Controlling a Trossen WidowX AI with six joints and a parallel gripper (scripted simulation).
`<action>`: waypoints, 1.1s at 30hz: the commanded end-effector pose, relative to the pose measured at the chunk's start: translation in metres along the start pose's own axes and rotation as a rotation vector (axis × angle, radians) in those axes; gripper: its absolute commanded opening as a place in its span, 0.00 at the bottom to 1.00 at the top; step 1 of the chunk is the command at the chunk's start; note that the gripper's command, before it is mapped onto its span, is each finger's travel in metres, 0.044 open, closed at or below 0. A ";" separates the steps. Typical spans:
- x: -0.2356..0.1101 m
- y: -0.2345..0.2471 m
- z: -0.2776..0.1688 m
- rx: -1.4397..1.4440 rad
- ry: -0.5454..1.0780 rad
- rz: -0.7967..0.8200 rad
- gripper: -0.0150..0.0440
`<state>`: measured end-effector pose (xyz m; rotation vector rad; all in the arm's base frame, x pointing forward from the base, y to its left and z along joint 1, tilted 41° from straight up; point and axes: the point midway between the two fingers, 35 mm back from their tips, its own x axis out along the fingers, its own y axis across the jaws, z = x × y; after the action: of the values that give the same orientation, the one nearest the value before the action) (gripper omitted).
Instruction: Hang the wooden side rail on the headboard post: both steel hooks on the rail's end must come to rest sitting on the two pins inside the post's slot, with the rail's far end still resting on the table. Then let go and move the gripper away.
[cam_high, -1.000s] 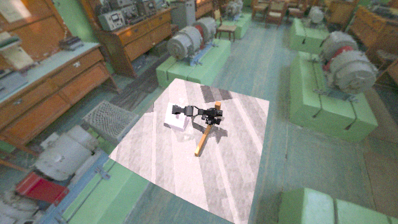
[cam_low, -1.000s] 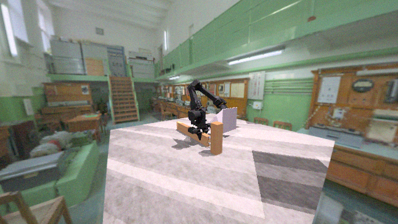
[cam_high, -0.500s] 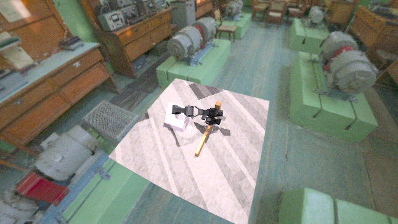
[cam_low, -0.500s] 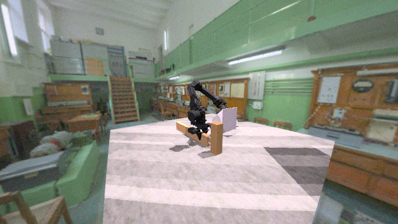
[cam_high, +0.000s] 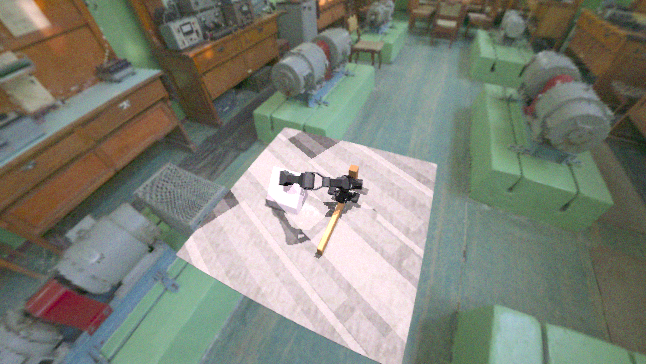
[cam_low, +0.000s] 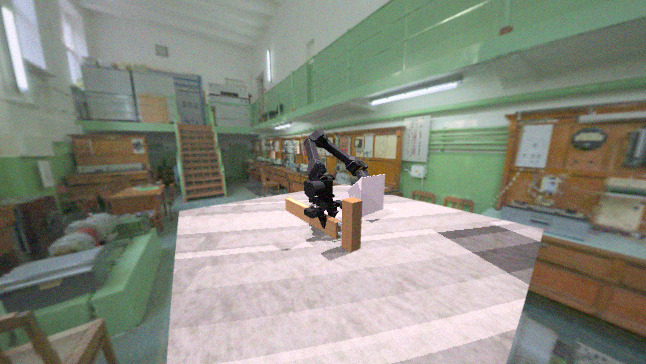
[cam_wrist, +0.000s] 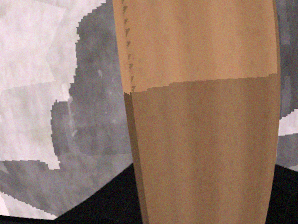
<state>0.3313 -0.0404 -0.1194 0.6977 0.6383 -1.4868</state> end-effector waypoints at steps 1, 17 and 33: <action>0.000 0.011 0.002 0.009 0.000 0.019 0.25; 0.000 0.015 0.002 0.009 0.000 0.020 0.25; 0.000 0.009 0.000 0.001 0.001 0.001 0.25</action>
<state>0.3401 -0.0403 -0.1191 0.6993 0.6380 -1.4864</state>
